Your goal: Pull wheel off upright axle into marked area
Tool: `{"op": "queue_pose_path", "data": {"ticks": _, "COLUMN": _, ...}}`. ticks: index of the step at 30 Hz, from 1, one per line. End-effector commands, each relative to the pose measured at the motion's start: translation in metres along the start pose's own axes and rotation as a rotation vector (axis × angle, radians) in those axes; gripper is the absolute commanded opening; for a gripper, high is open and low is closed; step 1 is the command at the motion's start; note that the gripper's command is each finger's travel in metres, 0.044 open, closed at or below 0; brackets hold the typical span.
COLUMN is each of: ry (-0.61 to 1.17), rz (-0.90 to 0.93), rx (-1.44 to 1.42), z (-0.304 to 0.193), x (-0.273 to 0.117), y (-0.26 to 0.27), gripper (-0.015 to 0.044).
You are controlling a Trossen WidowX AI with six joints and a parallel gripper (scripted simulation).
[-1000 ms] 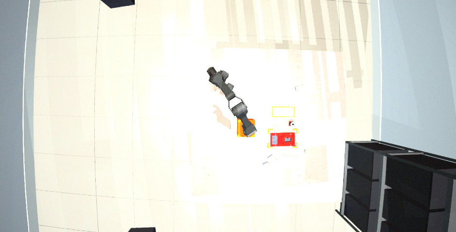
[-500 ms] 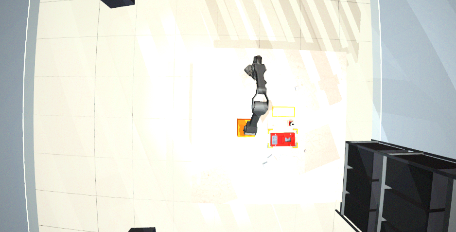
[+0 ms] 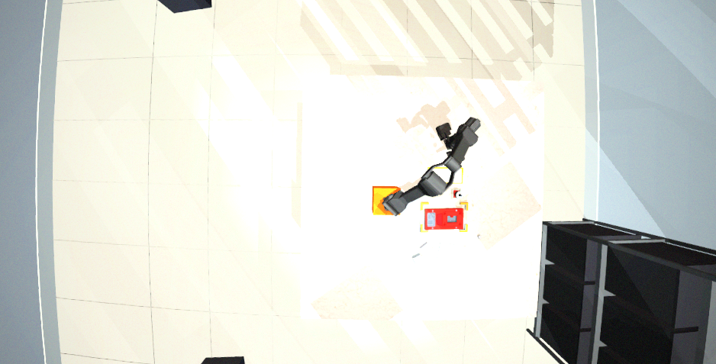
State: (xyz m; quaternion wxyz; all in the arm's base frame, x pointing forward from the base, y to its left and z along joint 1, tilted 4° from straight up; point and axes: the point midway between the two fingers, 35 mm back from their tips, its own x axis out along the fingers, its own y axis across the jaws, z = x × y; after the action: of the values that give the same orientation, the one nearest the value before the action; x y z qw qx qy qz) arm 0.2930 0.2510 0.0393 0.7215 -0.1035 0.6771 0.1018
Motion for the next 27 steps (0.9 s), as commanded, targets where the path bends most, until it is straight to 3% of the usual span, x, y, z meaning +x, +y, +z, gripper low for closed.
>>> {"op": "queue_pose_path", "data": {"ticks": 1, "ry": 0.020, "rz": 0.011, "rx": 0.075, "z": 0.014, "x": -0.001, "y": -0.054, "gripper": 0.0300}}
{"op": "queue_pose_path", "data": {"ticks": 8, "ry": 0.033, "rz": 0.036, "rx": 0.235, "z": 0.023, "x": -0.004, "y": -0.165, "gripper": 0.0300}}
{"op": "queue_pose_path", "data": {"ticks": 15, "ry": 0.029, "rz": 0.065, "rx": 0.392, "z": 0.001, "x": -0.009, "y": -0.270, "gripper": 0.0300}}
{"op": "queue_pose_path", "data": {"ticks": 27, "ry": 0.029, "rz": 0.068, "rx": 0.407, "z": -0.006, "x": -0.005, "y": -0.271, "gripper": 0.0300}}
